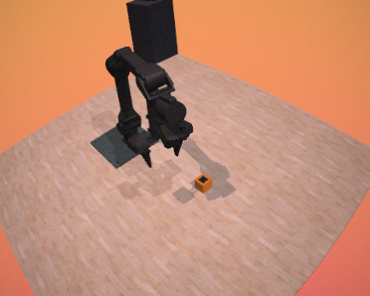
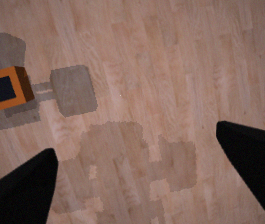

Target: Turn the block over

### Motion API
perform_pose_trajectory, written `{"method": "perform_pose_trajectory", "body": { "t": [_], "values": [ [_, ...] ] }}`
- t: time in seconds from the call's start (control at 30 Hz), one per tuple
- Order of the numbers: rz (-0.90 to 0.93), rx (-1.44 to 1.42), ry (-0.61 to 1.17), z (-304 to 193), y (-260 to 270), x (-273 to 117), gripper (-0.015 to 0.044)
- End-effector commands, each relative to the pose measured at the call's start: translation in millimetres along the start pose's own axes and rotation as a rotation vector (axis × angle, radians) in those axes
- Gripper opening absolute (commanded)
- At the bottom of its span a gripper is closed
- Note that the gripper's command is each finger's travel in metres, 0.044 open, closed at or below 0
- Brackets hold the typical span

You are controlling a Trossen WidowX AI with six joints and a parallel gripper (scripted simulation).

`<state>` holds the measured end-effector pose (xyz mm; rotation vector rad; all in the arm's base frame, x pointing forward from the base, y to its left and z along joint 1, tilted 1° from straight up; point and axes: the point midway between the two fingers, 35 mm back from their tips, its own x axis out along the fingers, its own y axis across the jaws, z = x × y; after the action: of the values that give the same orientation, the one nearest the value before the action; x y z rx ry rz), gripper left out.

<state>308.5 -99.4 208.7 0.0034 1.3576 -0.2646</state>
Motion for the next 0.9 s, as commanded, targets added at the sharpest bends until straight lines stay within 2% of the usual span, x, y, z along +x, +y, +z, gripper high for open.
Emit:
{"method": "perform_pose_trajectory", "body": {
  "t": [0.0,0.13,0.33,0.47,0.87],
  "values": [
    [0.106,-0.053,0.09,23,61,30,0.044],
    [0.163,-0.086,0.156,31,107,50,0.044],
    [0.165,-0.088,0.159,32,110,54,0.044],
    [0.166,-0.087,0.159,31,120,85,0.044],
    [0.165,-0.087,0.159,27,121,100,0.044]
  ]
}}
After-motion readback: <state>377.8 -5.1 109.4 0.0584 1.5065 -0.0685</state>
